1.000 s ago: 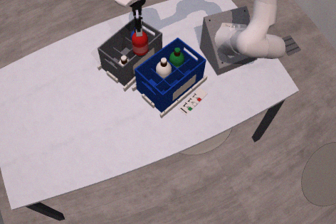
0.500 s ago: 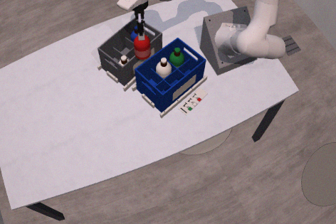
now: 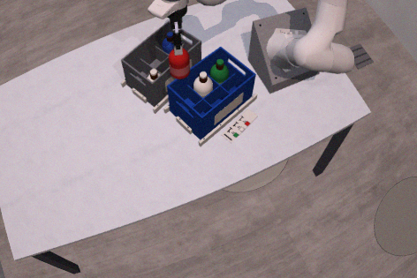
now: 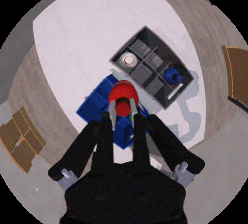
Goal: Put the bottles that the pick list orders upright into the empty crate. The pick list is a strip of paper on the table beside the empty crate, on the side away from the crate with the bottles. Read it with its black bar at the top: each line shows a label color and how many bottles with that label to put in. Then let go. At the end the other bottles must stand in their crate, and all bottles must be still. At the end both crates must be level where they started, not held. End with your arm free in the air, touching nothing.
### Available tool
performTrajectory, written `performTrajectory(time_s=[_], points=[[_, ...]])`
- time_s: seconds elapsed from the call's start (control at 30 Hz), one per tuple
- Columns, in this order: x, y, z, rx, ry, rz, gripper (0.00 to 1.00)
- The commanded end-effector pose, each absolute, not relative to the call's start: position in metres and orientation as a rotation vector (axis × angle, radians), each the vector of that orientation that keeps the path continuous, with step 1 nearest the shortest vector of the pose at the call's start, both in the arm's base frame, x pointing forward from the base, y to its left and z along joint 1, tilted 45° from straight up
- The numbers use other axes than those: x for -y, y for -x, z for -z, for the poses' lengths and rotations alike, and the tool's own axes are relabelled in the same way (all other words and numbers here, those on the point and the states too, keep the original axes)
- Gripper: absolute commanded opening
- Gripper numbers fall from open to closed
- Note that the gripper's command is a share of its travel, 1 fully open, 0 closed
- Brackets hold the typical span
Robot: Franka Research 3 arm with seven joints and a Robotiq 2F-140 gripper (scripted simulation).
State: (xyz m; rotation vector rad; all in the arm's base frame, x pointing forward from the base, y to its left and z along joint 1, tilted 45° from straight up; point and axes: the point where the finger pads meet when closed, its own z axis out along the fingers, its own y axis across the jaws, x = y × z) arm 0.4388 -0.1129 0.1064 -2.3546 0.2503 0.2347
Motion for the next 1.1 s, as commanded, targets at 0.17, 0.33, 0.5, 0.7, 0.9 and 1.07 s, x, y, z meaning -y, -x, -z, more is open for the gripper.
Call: performTrajectory(time_s=[0.17,0.33,0.5,0.7,0.9,1.07], points=[[0.104,-0.441,-0.122,-0.287,2.352,-0.228,0.0],[0.1,-0.44,-0.126,-0.287,2.352,-0.228,0.0],[0.093,-0.44,-0.133,-0.287,2.352,-0.228,0.0],[0.085,-0.438,-0.142,-0.287,2.352,-0.228,0.0],[0.079,-0.438,-0.147,-0.287,2.352,-0.228,0.0],[0.072,-0.438,-0.154,-0.287,2.352,-0.228,0.0]])
